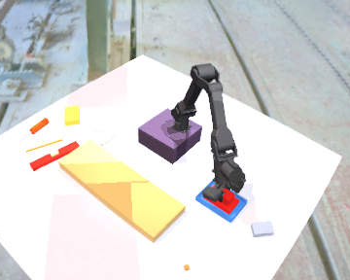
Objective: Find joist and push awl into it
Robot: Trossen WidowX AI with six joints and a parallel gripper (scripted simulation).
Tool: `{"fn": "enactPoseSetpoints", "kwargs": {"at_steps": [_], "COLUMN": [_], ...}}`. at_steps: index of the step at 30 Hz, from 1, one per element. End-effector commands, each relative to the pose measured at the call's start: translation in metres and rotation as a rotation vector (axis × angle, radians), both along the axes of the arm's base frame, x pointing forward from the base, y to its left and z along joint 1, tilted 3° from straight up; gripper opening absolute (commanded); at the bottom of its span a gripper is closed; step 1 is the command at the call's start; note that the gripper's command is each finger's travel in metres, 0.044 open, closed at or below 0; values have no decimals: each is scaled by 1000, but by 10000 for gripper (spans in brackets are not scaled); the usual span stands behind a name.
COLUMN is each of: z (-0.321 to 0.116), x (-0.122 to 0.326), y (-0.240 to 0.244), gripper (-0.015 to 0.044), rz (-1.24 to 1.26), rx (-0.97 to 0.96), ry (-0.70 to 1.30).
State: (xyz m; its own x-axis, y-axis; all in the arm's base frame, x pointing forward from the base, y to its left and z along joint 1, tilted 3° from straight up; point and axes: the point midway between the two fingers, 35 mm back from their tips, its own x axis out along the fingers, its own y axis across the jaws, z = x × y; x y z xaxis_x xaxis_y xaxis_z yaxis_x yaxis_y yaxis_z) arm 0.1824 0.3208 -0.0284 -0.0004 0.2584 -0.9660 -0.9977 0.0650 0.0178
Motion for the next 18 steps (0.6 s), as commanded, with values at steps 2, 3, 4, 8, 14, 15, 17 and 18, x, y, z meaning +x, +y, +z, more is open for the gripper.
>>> {"fn": "enactPoseSetpoints", "kwargs": {"at_steps": [2, 3, 4, 8, 14, 15, 17, 18], "z": [1, 1, 4, 38, 96, 96, 82, 82], "x": [0, 0, 0, 3, 2, 2, 9, 16], "y": [0, 0, 1, 4, 1, 1, 1, -3], "gripper": [289, 315, 341, 440, 440, 440, 440, 440], "rz": [0, 0, 0, 0, 0, 0, -15, -31], "rx": [1, 1, 1, 1, 1, 1, 5, 5], "ry": [-1, -1, -1, -1, 0, 0, -6, -10]}}
